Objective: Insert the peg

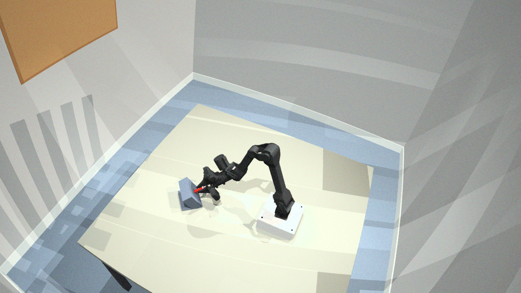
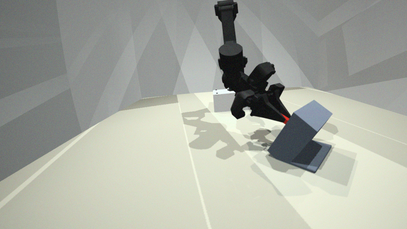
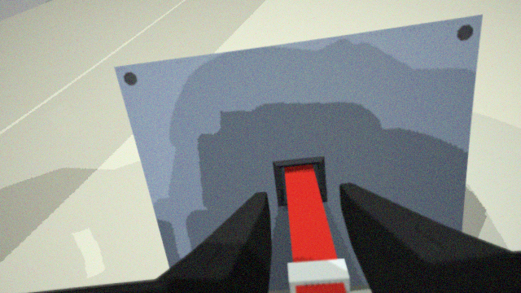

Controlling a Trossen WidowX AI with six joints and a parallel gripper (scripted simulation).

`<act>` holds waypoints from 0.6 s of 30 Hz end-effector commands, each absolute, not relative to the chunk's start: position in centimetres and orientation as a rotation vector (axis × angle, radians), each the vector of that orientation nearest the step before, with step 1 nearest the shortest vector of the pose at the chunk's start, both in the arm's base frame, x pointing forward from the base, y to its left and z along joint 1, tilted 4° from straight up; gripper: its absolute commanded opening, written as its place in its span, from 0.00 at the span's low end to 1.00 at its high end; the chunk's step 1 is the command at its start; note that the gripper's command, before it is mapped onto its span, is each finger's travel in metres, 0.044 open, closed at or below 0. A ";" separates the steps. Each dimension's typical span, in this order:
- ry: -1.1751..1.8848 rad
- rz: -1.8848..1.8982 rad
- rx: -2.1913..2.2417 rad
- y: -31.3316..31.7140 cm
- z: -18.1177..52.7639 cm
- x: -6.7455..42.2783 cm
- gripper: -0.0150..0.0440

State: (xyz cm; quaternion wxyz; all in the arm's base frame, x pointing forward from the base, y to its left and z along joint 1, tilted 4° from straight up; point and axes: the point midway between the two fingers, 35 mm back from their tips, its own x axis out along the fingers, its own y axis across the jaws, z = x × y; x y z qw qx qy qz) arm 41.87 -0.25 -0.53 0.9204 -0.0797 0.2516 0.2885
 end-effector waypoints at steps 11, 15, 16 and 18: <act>0.519 0.592 -0.165 -0.6 -0.3 41.6 1.00; 0.520 0.591 -0.165 -0.9 0.1 41.2 1.00; 0.521 0.591 -0.165 -1.0 0.1 41.1 1.00; 0.522 0.591 -0.166 -1.2 0.3 41.0 1.00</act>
